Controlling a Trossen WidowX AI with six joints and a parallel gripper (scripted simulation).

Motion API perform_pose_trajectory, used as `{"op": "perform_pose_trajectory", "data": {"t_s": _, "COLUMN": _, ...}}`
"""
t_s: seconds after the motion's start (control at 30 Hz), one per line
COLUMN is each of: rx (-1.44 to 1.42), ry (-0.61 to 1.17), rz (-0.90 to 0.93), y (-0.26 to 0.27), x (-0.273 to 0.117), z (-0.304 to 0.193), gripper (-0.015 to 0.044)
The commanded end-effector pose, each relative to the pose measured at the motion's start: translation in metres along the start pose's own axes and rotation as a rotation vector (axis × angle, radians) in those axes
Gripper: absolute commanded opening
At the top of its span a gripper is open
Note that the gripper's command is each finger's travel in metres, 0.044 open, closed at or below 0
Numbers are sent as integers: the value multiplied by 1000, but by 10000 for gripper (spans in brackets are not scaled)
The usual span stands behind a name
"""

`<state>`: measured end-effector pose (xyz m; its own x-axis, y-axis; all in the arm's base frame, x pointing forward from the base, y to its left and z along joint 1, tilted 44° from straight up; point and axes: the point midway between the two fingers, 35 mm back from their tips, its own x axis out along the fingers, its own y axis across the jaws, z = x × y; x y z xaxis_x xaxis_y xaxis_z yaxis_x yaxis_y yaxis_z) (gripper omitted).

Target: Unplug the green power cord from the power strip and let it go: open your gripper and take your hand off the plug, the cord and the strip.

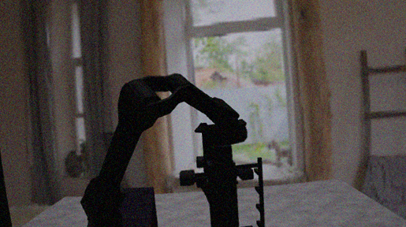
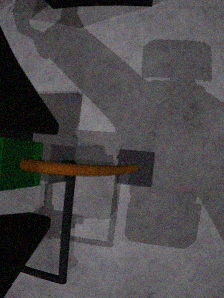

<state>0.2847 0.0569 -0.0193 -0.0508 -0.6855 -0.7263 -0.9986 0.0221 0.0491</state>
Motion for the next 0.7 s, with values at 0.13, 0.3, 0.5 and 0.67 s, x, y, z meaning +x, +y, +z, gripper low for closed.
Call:
{"op": "perform_pose_trajectory", "data": {"t_s": 0.13, "rx": -7, "ry": 4, "rz": -2, "y": 1, "x": 0, "z": -14, "gripper": 160}}
{"op": "perform_pose_trajectory", "data": {"t_s": 0.3, "rx": -7, "ry": 4, "rz": -2, "y": 1, "x": 0, "z": -22, "gripper": 160}}
{"op": "perform_pose_trajectory", "data": {"t_s": 0.5, "rx": -7, "ry": 5, "rz": -2, "y": 1, "x": 0, "z": -32, "gripper": 160}}
{"op": "perform_pose_trajectory", "data": {"t_s": 0.67, "rx": -7, "ry": 6, "rz": -2, "y": 1, "x": 0, "z": -36, "gripper": 160}}
